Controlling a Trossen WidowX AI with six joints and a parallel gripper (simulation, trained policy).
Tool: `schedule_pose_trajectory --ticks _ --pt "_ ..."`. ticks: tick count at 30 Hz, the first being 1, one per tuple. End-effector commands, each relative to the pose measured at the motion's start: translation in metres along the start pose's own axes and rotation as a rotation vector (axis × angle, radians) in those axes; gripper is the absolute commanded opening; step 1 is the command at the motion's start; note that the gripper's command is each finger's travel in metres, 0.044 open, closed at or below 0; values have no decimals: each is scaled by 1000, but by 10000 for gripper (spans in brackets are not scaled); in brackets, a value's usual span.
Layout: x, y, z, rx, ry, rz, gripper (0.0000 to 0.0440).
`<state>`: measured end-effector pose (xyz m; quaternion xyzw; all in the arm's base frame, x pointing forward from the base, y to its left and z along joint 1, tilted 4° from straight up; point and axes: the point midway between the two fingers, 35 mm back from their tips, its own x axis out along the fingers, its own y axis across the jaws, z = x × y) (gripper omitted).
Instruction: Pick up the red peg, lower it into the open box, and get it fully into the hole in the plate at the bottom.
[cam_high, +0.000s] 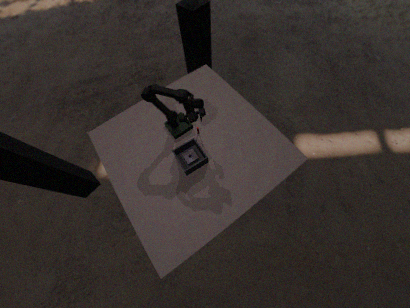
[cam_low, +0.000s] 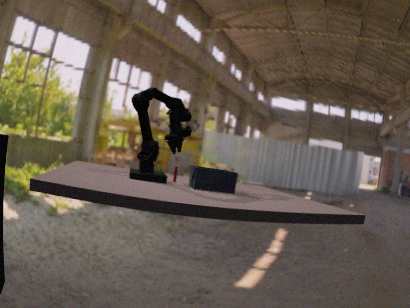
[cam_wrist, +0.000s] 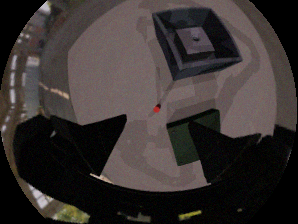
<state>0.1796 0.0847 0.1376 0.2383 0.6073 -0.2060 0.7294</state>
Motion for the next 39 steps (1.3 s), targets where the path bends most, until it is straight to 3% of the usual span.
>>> schedule_pose_trajectory --ticks 1,13,30,32,39 --pt "14 -4 -3 41 25 -90 440" --pt "55 -4 -10 92 56 -230 440" --pt "118 -6 -14 83 13 -265 435" --pt "124 -8 -15 80 11 -271 409" --pt "140 -14 -18 83 20 -304 228"
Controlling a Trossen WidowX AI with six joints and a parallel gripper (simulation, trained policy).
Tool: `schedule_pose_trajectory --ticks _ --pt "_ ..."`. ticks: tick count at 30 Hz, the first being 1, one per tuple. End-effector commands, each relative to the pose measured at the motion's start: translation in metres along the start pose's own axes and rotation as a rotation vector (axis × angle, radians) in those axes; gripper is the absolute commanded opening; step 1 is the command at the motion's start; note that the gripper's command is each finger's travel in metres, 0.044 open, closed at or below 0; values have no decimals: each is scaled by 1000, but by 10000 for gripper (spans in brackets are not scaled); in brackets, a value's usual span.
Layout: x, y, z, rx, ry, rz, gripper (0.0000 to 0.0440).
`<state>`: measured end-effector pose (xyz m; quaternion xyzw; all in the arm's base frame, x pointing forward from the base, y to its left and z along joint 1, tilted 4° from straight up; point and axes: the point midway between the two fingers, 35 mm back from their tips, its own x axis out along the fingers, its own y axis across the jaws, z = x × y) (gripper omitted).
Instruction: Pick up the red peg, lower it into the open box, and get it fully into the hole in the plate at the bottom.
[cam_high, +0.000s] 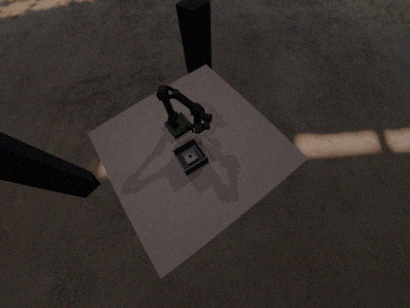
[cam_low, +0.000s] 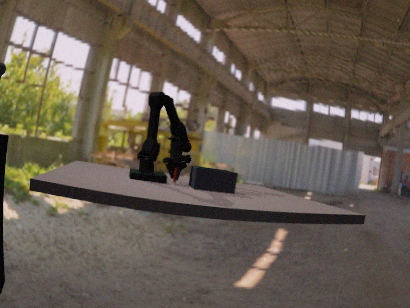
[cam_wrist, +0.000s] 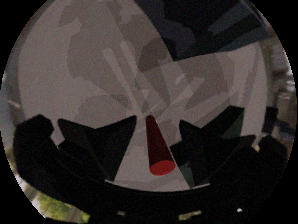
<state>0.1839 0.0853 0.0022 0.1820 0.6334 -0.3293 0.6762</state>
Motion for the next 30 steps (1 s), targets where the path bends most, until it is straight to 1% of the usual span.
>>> schedule_pose_trajectory --ticks 1,7,9,12,14,16,30 --pt "8 -3 0 2 1 -25 201" --pt "12 -5 0 4 10 -59 44" --pt "12 -6 1 4 12 -74 0" --pt "7 -4 3 -11 4 -74 9" --pt "2 -1 5 -19 -3 -69 7" --pt "-5 -2 13 -20 -31 -67 0" --pt "-63 -14 62 36 -165 -61 0"
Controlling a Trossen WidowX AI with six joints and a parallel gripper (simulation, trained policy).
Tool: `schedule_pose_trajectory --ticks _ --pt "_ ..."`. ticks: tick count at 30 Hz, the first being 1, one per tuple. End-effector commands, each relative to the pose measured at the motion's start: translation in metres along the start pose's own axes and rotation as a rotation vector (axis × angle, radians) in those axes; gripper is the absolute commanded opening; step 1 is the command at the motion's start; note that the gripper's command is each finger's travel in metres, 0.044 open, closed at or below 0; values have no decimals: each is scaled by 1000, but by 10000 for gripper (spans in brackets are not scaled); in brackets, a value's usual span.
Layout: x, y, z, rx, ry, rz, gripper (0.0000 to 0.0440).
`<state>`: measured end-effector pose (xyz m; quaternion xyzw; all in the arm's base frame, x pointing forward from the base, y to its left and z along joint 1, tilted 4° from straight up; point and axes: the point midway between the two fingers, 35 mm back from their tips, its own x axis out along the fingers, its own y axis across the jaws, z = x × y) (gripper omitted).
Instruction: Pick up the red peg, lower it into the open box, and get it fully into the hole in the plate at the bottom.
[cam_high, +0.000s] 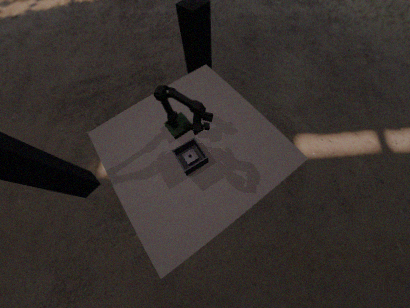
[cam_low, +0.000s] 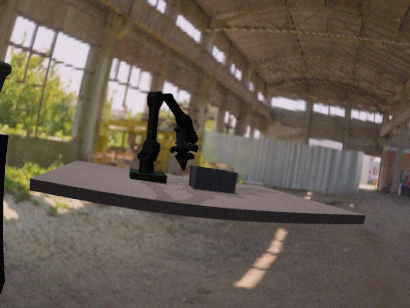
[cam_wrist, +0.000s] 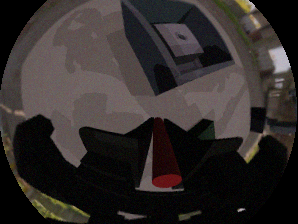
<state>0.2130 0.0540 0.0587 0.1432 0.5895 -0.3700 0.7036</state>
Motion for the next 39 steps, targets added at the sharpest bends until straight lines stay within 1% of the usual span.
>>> schedule_pose_trajectory --ticks 1,7,16,28,39 --pt "-16 -4 19 30 -38 9 0" --pt "-30 -13 46 105 -75 6 0" --pt "-31 -28 87 220 -107 0 0" --pt "-6 -45 134 294 -110 -7 0" --pt "26 -52 162 263 -73 23 0"
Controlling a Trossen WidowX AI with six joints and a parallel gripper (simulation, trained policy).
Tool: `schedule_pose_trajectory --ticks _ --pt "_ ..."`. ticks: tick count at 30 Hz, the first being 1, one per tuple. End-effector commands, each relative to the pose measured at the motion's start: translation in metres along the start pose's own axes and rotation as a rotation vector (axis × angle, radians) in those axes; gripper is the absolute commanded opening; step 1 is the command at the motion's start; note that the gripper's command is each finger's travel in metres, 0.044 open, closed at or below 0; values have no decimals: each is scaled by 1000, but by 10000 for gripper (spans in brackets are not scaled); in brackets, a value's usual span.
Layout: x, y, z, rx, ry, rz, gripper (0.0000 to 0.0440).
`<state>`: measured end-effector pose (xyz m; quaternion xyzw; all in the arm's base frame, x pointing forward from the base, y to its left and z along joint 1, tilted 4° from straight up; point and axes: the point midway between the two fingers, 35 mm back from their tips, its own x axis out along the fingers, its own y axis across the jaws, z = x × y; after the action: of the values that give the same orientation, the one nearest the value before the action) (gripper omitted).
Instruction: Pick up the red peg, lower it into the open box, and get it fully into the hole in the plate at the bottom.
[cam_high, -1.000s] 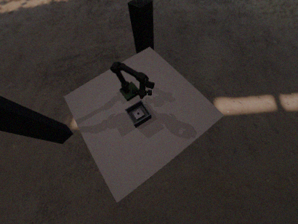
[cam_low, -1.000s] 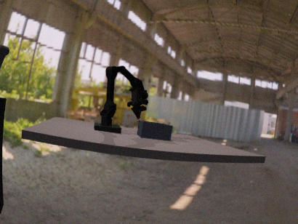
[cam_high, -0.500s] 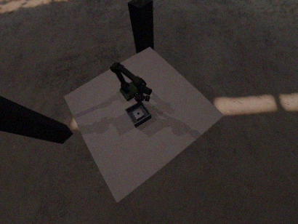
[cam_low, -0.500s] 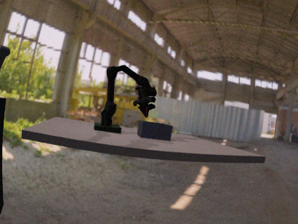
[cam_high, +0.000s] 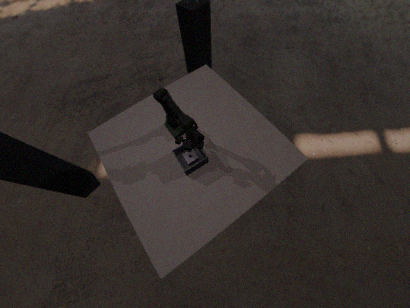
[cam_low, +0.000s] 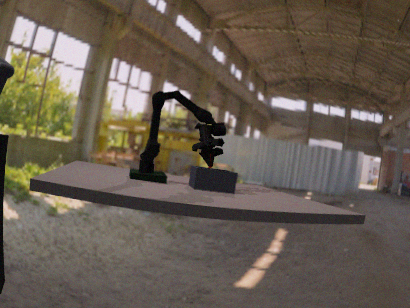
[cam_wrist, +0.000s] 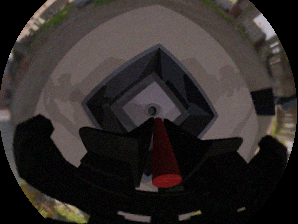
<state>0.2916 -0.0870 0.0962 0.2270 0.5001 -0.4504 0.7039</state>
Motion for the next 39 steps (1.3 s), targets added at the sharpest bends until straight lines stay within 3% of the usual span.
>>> schedule_pose_trajectory --ticks 1,10,17,21,32,39 --pt "12 1 6 -23 21 14 0" --pt "39 5 6 -101 76 50 9" --pt "56 7 3 -145 128 64 157" --pt "56 11 12 -178 126 77 161" --pt "42 42 40 -189 155 158 440" --pt "26 67 56 -203 179 233 440"
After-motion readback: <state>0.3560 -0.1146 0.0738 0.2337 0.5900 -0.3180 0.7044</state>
